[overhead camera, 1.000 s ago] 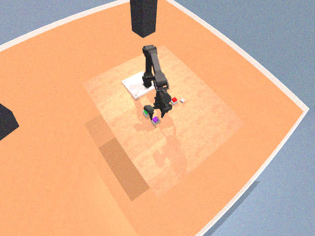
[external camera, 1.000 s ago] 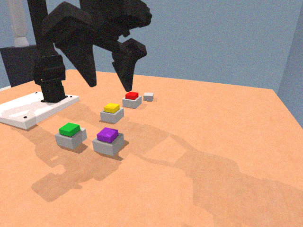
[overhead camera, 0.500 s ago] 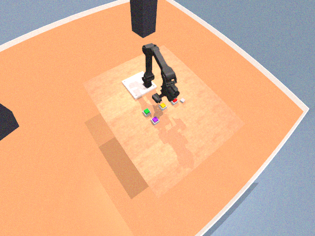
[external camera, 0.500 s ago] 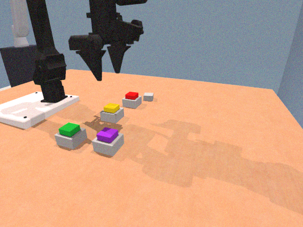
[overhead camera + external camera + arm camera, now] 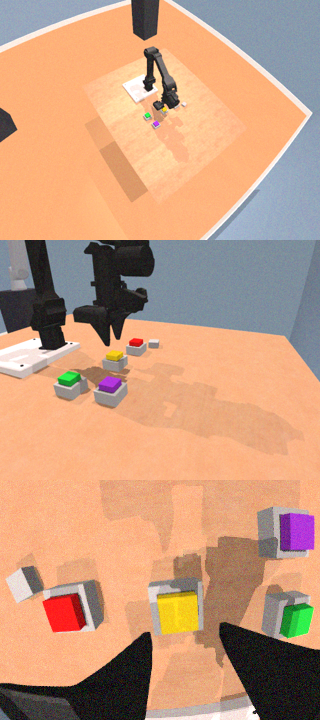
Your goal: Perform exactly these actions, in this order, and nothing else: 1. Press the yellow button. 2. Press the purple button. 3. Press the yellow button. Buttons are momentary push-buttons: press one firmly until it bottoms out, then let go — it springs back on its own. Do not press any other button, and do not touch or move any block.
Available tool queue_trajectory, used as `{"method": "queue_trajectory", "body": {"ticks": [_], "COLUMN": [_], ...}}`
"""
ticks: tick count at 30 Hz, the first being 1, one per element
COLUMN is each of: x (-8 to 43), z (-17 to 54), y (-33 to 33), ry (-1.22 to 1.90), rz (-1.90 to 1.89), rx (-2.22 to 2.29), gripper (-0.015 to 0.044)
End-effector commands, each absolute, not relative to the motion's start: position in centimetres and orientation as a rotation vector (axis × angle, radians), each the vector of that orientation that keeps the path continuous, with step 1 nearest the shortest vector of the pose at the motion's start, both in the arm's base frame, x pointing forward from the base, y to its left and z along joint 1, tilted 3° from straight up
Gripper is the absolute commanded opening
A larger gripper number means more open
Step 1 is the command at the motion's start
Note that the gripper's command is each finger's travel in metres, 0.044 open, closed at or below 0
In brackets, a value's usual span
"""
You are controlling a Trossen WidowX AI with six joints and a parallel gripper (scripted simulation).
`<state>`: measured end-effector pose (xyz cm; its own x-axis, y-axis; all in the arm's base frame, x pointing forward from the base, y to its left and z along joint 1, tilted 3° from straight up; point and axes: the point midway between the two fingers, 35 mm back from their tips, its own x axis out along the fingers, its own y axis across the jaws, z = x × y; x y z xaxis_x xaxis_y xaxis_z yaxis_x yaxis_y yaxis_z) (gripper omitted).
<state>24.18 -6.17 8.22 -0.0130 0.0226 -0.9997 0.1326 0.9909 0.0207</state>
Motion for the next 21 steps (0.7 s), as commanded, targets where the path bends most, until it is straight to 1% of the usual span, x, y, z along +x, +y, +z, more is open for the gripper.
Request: {"method": "queue_trajectory", "body": {"ticks": [1, 2, 21], "x": [24.2, 24.2, 24.2], "z": [7.8, 7.8, 6.5], "y": [-6.1, -6.1, -6.0], "ry": [1.578, 1.578, 1.578], "rz": [-0.090, -0.090, -0.090], "rx": [0.130, 0.130, 0.130], "gripper": [0.0033, 0.0020, 0.0020]}}
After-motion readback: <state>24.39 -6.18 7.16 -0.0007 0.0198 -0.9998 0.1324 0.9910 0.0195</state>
